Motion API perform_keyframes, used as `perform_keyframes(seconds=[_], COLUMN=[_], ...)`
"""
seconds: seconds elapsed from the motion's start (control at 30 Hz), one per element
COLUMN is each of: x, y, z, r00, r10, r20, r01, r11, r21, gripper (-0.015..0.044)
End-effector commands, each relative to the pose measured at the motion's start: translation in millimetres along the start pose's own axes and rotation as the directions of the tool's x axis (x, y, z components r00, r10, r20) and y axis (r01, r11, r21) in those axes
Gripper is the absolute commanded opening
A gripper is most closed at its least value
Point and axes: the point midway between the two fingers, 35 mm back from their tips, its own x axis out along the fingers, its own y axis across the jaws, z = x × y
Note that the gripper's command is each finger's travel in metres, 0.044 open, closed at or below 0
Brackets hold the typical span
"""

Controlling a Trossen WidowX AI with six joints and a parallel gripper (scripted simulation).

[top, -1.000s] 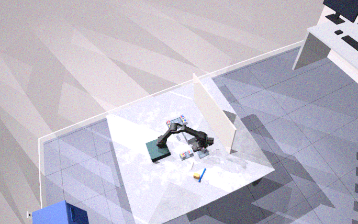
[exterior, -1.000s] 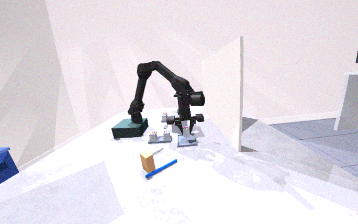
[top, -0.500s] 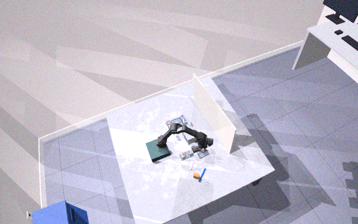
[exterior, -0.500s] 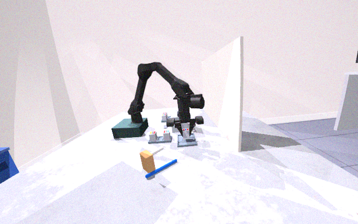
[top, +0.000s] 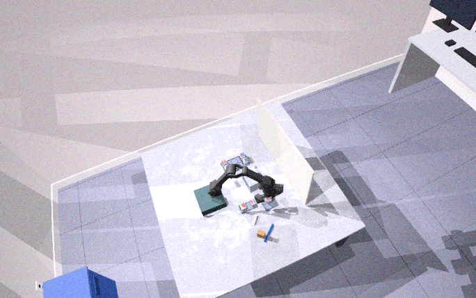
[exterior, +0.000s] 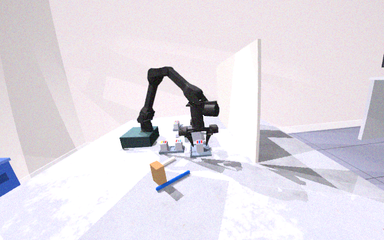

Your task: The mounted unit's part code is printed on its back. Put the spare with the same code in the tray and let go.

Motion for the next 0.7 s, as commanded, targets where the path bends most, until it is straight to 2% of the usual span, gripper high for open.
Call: perform_keyframes(seconds=[0.0,0.07,0.1,0.23,0.3,0.67], x=[-0.2,-3.0,-11.4,-80.9,-104.6,-111.2], y=[-0.2,-0.6,-1.7,-2.4,0.4,-0.6], z=[-0.1,-0.3,-0.9,-1.4,0.2,-0.8], r00=[1.000,1.000,1.000,1.000,1.000,1.000], r10=[-0.001,-0.001,-0.001,0.001,0.002,-0.011], r20=[0.000,0.000,0.000,0.003,0.004,-0.006], r01=[0.001,0.001,0.001,-0.001,-0.002,0.011], r11=[1.000,1.000,1.000,1.000,1.000,1.000], r21=[0.000,0.000,-0.001,-0.003,-0.004,0.000], gripper=[0.0394,0.0440,0.0440,0.0440,0.0440,0.0440])
